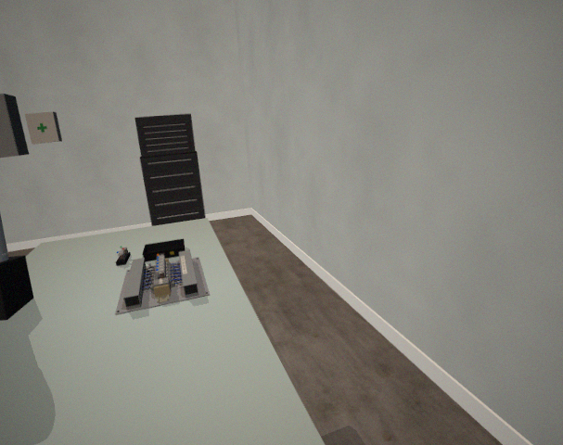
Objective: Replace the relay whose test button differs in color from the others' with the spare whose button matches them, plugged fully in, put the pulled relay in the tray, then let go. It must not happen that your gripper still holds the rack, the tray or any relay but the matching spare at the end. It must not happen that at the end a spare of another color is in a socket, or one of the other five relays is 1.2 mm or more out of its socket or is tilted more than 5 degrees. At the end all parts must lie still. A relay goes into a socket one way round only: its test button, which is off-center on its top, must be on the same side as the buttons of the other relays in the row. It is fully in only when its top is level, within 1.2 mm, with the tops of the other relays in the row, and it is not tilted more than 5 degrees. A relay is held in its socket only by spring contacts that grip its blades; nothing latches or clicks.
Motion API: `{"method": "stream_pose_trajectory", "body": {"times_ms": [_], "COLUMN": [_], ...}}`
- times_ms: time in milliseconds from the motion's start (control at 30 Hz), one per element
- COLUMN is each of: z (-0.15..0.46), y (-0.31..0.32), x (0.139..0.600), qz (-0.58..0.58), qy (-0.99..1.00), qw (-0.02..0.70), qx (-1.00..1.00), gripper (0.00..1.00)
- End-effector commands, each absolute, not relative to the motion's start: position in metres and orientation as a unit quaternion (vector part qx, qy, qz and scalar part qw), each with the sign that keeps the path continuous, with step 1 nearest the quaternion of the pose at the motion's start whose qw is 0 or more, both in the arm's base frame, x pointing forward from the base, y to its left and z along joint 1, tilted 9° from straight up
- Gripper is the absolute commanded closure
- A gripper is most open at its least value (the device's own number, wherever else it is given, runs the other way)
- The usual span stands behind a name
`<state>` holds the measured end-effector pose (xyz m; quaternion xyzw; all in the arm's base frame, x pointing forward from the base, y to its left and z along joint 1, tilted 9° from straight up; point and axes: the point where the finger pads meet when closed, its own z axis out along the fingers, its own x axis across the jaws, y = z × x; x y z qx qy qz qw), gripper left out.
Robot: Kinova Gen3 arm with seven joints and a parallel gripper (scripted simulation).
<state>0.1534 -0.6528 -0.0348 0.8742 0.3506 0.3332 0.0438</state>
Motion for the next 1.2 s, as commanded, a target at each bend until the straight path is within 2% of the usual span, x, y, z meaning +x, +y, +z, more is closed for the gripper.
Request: {"method": "stream_pose_trajectory", "body": {"times_ms": [0,1167], "z": [-0.0330,-0.0275], "y": [-0.6538,-0.6491], "x": [0.1534,0.1567], "qz": [0.333,0.333], "qy": [0.351,0.351], "qw": [0.045,0.045], "qx": [0.874,0.874], "gripper": [0.00,0.00]}}
